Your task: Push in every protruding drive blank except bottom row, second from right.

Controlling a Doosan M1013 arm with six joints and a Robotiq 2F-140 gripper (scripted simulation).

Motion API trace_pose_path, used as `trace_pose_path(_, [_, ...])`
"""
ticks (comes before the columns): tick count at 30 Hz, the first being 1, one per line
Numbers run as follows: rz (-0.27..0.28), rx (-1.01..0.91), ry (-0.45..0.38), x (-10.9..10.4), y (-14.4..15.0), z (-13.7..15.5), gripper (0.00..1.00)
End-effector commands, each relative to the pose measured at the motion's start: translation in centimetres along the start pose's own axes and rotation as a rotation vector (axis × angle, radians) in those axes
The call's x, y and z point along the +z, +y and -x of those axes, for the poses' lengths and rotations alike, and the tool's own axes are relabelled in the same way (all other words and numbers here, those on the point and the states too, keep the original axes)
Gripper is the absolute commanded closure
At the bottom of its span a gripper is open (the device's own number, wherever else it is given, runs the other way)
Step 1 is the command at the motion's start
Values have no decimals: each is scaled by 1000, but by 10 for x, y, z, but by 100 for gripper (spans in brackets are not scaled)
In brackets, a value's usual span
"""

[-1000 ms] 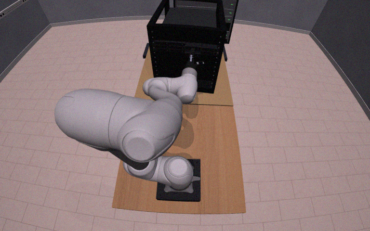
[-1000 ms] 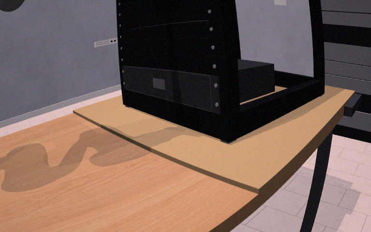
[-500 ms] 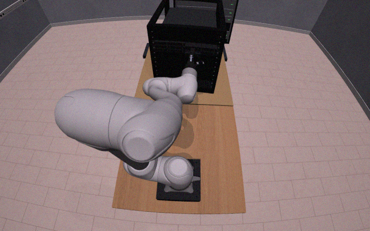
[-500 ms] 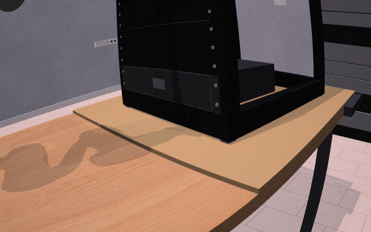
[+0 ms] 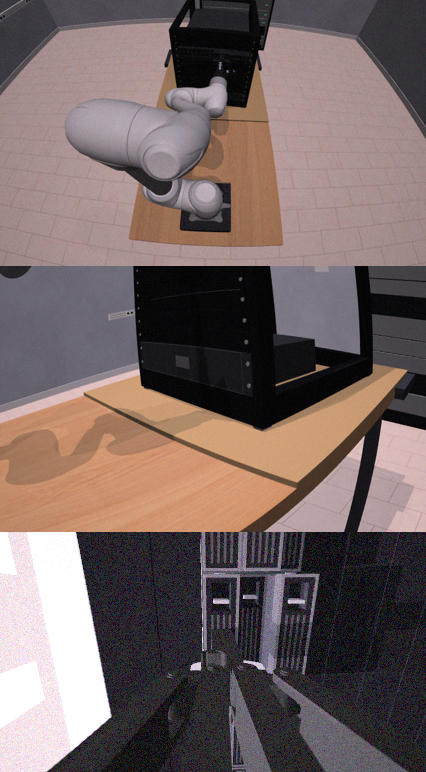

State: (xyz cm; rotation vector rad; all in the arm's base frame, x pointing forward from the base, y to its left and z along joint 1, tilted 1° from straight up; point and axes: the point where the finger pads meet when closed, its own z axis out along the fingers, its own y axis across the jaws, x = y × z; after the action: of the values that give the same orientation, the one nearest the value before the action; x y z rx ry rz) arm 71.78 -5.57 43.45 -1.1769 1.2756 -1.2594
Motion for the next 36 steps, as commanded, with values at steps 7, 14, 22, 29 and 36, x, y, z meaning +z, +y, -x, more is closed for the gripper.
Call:
trace_pose_path(7, [-1,0,0,3,-1,0,90])
trace_pose_path(14, [-1,0,0,10,-1,0,90])
trace_pose_path(22, [-1,0,0,10,-1,0,90])
trace_pose_path(29, [-1,0,0,18,-1,0,90])
trace_pose_path(36, [-1,0,0,20,-1,0,90])
